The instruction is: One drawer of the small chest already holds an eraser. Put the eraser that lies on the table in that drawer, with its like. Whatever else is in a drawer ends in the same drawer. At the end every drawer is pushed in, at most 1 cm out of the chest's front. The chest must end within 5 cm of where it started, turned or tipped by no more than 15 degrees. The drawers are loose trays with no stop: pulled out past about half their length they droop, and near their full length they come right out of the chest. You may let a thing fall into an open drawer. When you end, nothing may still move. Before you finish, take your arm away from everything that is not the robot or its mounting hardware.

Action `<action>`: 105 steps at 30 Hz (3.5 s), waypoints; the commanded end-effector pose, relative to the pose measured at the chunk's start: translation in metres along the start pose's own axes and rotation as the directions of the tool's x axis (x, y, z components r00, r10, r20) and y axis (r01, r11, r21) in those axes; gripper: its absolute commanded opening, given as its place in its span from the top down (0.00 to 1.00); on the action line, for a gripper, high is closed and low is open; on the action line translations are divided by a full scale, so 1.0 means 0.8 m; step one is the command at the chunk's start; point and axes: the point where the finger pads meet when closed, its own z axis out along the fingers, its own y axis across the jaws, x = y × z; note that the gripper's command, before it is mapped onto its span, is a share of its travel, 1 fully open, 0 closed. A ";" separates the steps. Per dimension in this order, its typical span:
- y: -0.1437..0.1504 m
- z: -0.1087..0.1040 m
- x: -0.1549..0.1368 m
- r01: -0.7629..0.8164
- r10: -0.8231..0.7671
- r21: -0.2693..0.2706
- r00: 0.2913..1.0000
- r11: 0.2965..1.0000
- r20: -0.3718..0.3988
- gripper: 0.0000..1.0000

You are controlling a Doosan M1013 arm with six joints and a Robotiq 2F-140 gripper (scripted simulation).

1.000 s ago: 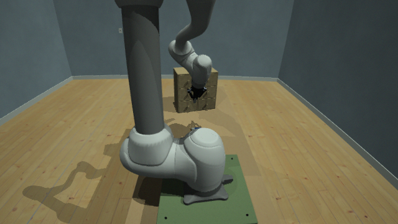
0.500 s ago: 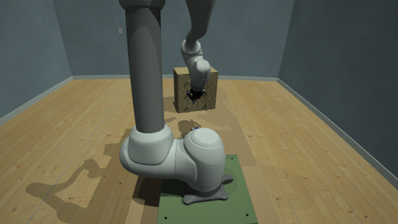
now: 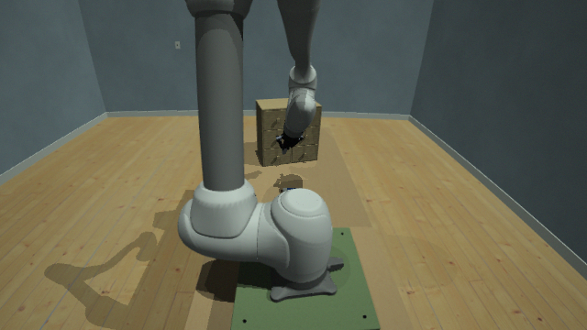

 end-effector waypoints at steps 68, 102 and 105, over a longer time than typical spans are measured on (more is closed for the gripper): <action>-0.001 0.151 -0.018 0.037 -0.030 0.004 0.864 0.999 -0.503 0.80; -0.001 0.157 -0.011 0.037 -0.030 0.004 0.864 0.999 -0.503 0.80; -0.002 0.161 -0.007 0.037 -0.030 0.004 0.864 0.999 -0.503 0.80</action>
